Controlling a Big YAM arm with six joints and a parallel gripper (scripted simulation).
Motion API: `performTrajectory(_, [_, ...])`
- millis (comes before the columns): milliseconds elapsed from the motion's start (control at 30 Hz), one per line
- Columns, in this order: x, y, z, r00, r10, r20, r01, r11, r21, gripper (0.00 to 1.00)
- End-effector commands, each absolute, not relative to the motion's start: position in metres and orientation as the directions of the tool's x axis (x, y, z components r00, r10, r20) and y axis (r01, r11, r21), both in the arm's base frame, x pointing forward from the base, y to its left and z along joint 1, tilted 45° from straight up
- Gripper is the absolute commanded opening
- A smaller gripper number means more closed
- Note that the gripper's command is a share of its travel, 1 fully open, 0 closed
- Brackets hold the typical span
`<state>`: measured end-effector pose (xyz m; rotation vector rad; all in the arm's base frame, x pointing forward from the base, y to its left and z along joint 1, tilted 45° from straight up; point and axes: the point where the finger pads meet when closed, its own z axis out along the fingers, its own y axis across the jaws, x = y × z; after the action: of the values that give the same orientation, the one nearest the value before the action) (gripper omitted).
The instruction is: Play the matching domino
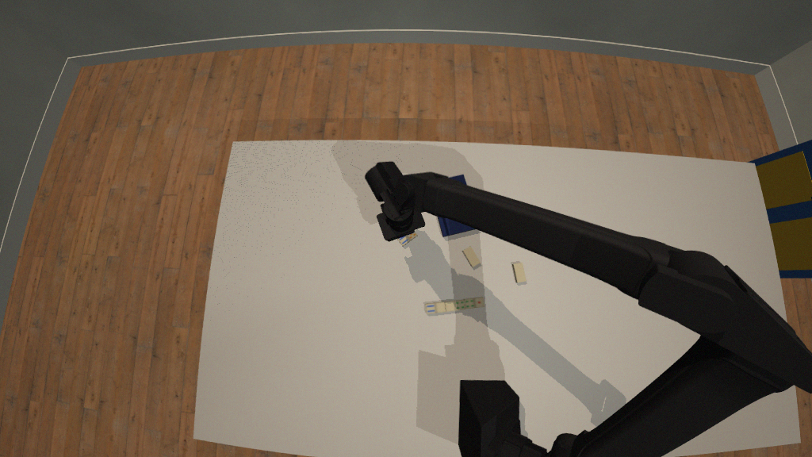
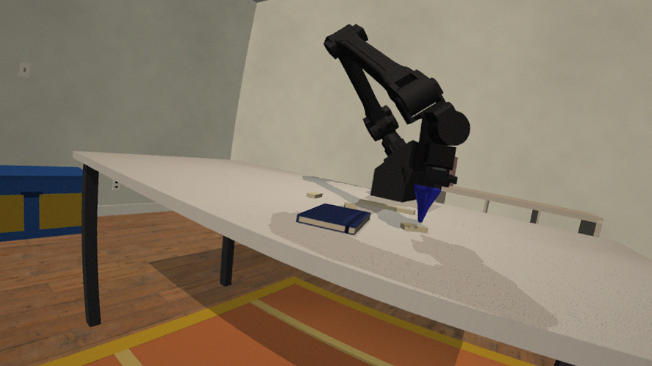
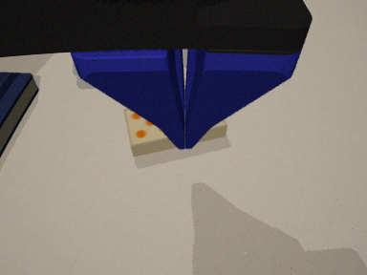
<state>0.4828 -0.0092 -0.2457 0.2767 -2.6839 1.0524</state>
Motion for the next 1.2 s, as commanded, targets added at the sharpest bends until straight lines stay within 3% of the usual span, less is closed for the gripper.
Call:
performTrajectory(0, [0.508,0.042,-0.202,-0.966,-0.122,0.227,-0.244,0.717,-0.653,0.0])
performTrajectory(367, [0.498,0.052,-0.191,-0.957,-0.136,0.257,-0.275,0.712,-0.646,0.0])
performTrajectory(900, [0.52,0.072,-0.171,-0.966,-0.14,0.219,-0.252,0.716,-0.651,0.0])
performTrajectory(933, [0.501,0.058,-0.182,-0.955,-0.137,0.264,-0.28,0.708,-0.648,0.0])
performTrajectory(1167, [0.52,0.07,-0.172,-0.963,-0.14,0.231,-0.26,0.713,-0.652,0.0])
